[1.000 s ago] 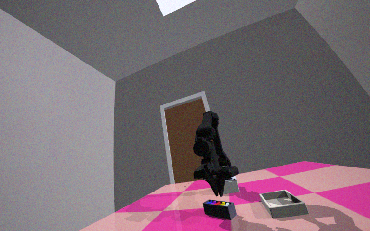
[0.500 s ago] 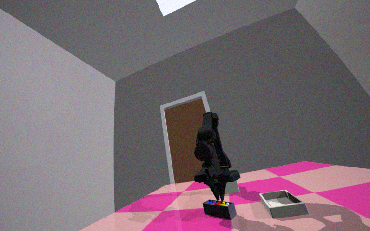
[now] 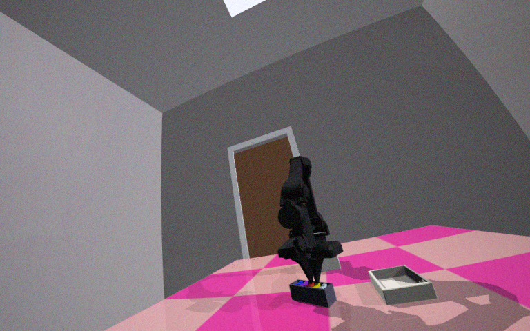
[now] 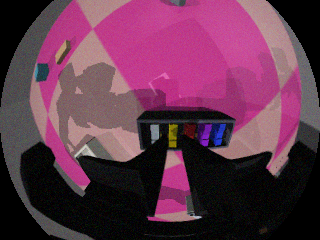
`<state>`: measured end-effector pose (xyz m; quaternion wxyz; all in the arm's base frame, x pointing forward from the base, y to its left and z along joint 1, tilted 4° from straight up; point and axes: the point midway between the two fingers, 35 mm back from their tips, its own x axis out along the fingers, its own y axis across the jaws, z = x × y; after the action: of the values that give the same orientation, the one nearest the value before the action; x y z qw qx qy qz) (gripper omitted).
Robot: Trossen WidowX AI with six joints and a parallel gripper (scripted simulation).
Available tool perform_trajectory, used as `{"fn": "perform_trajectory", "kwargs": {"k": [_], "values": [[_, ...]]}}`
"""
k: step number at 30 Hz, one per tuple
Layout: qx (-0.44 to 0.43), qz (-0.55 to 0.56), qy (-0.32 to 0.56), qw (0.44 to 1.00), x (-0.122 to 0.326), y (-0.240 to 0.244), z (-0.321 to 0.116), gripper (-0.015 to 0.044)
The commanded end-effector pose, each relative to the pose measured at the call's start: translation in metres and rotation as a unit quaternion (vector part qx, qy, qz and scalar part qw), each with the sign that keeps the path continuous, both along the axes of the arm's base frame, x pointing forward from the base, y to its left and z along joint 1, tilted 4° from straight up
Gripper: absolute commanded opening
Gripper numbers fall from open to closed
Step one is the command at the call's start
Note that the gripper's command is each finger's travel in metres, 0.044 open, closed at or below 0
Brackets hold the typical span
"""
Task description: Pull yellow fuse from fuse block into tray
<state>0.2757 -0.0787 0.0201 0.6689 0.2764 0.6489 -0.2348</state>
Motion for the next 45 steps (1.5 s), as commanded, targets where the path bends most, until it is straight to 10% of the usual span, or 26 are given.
{"fn": "perform_trajectory", "kwargs": {"k": [1,45], "values": [[0.002,0.000,-0.001,1.000,0.0000,0.0010,-0.0008,0.0074],[0.000,0.002,0.000,1.000,0.0007,0.0003,-0.0057,0.0000]]}}
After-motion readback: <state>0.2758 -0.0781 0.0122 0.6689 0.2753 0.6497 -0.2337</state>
